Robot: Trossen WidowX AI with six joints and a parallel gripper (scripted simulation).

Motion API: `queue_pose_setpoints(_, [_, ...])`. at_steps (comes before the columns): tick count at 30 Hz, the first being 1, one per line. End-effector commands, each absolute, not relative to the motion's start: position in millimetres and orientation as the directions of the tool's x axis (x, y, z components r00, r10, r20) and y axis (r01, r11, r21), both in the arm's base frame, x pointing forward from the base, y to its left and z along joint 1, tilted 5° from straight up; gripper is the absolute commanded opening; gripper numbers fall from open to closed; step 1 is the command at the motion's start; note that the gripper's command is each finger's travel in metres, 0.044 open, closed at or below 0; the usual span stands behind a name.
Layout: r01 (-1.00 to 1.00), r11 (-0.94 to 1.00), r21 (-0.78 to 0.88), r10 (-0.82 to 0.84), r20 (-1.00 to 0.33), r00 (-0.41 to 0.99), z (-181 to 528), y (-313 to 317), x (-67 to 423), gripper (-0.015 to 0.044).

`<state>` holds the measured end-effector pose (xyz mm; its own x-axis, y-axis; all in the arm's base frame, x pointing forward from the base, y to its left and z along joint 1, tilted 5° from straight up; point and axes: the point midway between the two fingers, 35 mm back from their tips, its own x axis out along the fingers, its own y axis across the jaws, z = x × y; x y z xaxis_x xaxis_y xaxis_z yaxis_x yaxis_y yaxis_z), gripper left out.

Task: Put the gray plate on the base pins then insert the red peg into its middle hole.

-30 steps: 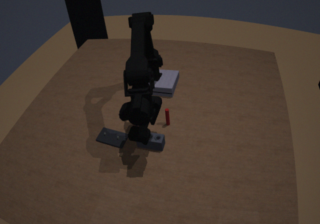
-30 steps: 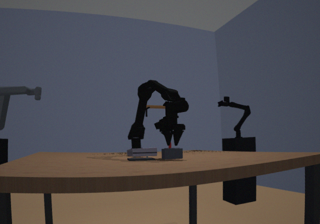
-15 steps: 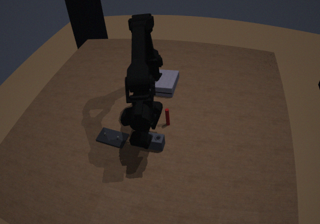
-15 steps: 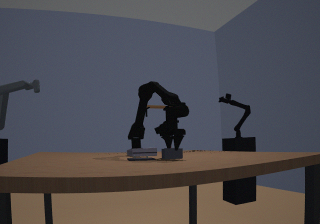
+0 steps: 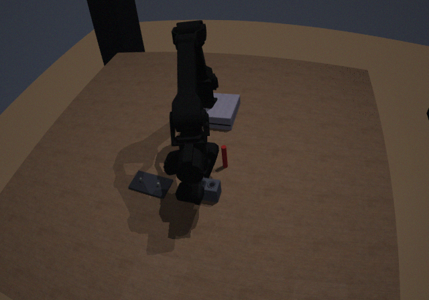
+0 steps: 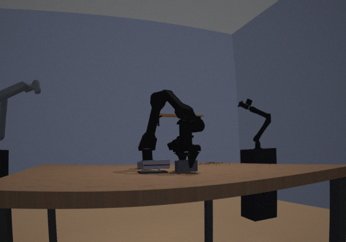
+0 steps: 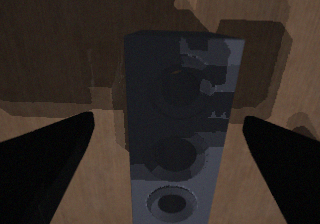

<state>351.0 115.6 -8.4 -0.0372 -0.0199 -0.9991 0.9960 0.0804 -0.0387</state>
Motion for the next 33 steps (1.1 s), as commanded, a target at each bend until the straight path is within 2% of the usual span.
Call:
queue_pose_setpoints(1, [0.996,0.078,-0.045,-0.025,-0.999,-0.043,-17,114,349,0.044])
queue_pose_setpoints(3, [0.996,0.078,-0.045,-0.025,-0.999,-0.043,-18,114,349,0.044])
queue_pose_setpoints(14, [0.996,0.078,-0.045,-0.025,-0.999,-0.043,-18,114,349,0.0151])
queue_pose_setpoints(20, [0.996,0.078,-0.045,-0.025,-0.999,-0.043,-18,114,349,0.0111])
queue_pose_setpoints(24, [0.996,0.078,-0.044,-0.025,-0.999,-0.043,-14,114,350,0.0006])
queue_pose_setpoints(33, [0.996,0.078,-0.044,-0.025,-0.999,-0.042,13,115,356,0.0])
